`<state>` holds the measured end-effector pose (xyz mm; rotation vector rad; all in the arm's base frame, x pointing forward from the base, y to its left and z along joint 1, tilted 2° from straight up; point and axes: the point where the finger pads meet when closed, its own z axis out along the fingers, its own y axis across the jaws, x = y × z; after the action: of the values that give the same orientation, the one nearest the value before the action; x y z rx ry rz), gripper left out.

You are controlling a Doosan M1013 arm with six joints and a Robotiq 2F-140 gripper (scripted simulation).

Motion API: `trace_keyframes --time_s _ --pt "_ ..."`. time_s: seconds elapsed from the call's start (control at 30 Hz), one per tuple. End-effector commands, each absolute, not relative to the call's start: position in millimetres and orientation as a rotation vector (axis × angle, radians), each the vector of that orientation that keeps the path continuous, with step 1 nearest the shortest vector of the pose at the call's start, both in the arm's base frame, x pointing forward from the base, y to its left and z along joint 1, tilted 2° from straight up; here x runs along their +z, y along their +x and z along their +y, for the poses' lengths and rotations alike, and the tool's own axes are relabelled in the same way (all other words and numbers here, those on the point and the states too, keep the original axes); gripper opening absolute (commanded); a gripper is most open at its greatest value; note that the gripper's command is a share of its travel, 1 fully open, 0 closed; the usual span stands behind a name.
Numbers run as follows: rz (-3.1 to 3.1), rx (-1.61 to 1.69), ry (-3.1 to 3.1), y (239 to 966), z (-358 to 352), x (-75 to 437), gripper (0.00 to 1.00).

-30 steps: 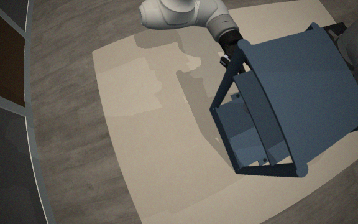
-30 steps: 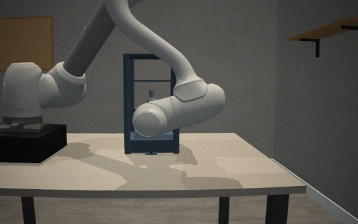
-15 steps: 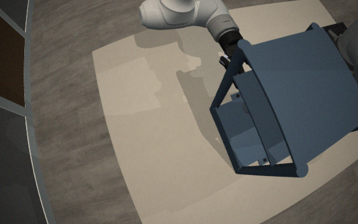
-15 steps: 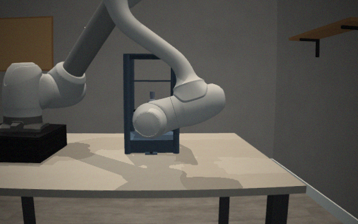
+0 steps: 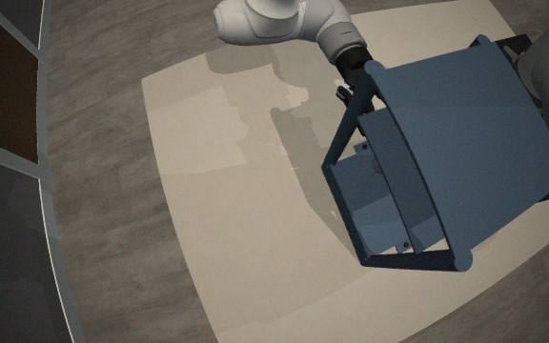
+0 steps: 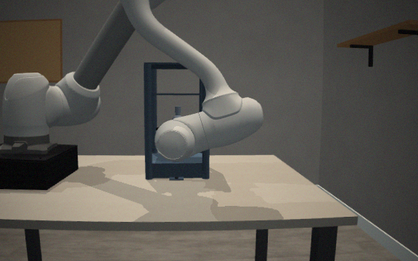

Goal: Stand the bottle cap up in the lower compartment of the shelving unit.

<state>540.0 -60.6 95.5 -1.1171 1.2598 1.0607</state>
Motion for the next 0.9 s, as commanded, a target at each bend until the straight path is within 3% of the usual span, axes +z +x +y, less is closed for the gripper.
trace_keyframes --time_s 0.0,0.87 --pt "1.262 1.062 -1.120 540.4 -59.8 91.7 0.36" --pt "1.262 1.062 -1.120 539.3 -66.7 91.8 0.36"
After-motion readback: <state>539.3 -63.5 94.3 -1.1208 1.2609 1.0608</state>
